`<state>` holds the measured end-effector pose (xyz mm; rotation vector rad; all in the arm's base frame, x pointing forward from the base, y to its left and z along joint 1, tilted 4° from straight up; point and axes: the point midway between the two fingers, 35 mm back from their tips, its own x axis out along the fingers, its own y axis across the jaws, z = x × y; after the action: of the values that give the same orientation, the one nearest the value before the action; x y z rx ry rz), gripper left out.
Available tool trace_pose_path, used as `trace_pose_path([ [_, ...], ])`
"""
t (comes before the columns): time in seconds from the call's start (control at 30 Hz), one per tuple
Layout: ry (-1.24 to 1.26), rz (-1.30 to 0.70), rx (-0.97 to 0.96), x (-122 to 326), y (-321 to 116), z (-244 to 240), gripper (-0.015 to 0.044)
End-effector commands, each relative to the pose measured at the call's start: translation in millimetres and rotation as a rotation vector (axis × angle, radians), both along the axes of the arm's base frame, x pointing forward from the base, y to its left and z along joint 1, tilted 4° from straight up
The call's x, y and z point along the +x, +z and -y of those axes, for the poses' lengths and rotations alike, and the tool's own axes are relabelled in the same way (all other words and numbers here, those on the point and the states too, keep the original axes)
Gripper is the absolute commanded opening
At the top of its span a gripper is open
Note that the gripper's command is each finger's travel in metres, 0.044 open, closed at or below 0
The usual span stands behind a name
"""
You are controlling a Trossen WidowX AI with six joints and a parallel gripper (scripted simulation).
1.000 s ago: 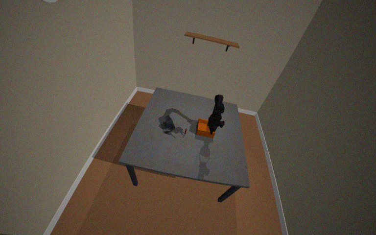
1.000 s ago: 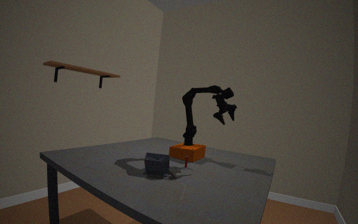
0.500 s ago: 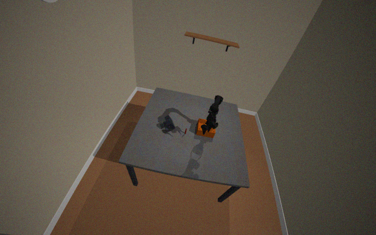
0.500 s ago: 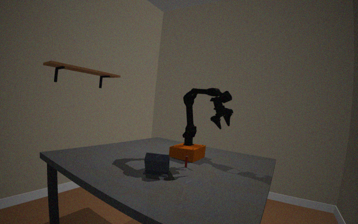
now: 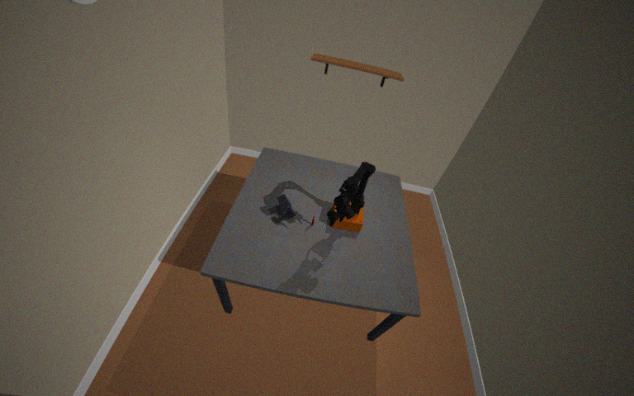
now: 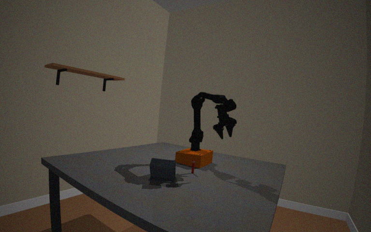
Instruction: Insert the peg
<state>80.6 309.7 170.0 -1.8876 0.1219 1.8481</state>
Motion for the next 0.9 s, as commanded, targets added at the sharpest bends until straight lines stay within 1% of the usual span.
trace_pose_path([
  [0.0, -0.008, 0.012, -0.033, 17, -12, 5, 0.0440],
  [0.43, -0.043, 0.029, -0.113, 66, -40, 25, 0.0440],
  [0.87, -0.075, 0.024, -0.194, 111, -69, 56, 0.0440],
])
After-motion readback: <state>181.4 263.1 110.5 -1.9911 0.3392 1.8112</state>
